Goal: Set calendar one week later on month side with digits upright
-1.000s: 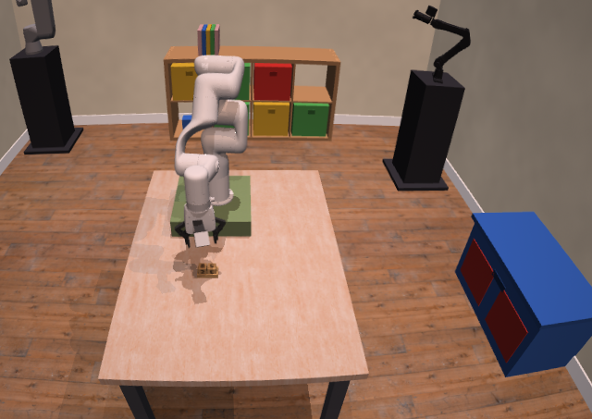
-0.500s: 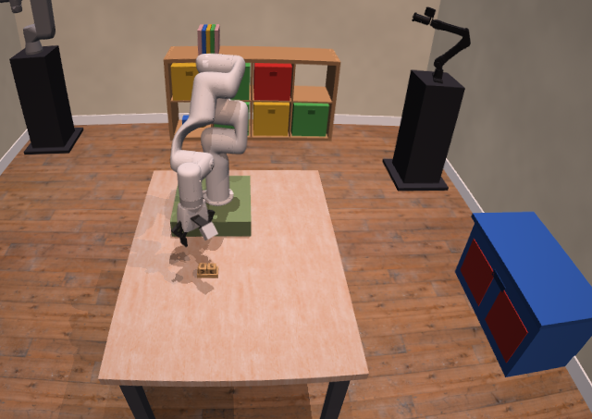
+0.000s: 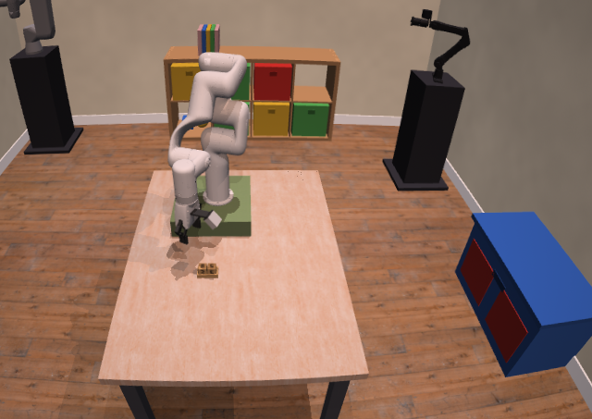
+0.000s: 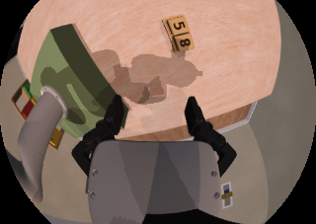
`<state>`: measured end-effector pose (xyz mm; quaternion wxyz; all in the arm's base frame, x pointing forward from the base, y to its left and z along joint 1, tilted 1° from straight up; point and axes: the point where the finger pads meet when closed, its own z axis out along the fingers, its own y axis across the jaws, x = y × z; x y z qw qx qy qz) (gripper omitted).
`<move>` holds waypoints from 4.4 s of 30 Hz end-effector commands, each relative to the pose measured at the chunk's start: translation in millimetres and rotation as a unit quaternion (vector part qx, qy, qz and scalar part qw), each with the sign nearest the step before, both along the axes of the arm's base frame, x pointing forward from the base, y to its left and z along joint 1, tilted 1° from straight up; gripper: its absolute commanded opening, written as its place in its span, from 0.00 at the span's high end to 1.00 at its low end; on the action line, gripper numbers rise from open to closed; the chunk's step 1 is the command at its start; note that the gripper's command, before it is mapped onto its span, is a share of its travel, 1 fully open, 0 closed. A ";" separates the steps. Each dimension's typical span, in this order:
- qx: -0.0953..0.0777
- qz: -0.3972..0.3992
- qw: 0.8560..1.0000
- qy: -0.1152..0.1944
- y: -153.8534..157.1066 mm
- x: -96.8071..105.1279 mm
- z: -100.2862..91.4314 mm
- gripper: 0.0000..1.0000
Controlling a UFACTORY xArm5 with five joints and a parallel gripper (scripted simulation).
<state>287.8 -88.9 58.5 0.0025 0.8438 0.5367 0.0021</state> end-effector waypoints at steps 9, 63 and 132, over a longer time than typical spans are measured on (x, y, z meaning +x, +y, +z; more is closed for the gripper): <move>-0.003 0.181 0.984 -0.003 -12.6 -21.9 -4.9 0.00; -0.003 0.208 0.978 -0.002 -14.7 -25.1 -93.4 0.00; -0.003 0.208 0.978 -0.002 -14.7 -25.1 -93.5 0.00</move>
